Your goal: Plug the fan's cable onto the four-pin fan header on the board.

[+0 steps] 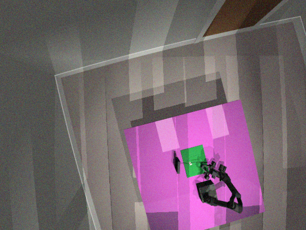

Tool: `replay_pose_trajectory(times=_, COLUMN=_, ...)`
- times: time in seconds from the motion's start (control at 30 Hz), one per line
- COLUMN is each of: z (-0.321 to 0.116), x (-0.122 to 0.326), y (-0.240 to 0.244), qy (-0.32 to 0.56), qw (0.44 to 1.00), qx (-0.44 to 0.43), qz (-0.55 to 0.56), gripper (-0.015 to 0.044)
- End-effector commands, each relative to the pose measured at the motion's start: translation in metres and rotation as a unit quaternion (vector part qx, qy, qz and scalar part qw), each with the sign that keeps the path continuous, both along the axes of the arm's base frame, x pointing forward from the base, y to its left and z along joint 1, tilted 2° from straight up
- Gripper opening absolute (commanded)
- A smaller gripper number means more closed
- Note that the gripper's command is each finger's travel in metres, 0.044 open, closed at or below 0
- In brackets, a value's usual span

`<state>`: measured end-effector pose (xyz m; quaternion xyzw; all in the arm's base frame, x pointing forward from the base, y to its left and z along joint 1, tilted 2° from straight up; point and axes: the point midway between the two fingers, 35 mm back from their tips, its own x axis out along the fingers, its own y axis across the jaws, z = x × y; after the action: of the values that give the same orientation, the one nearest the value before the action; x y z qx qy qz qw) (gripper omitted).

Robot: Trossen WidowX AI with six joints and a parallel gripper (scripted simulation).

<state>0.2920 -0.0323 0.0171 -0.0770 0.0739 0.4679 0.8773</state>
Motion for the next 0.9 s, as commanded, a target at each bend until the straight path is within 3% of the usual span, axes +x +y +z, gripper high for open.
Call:
replay_pose_trajectory(times=0.0, z=-0.004, x=-0.001, y=0.002, qy=0.005, qw=1.000, qx=0.005, qz=-0.001, gripper=0.0000)
replay_pose_trajectory(times=0.87, z=-0.026, x=0.003, y=0.003, qy=0.005, qw=1.000, qx=0.005, qz=-0.001, gripper=0.0000)
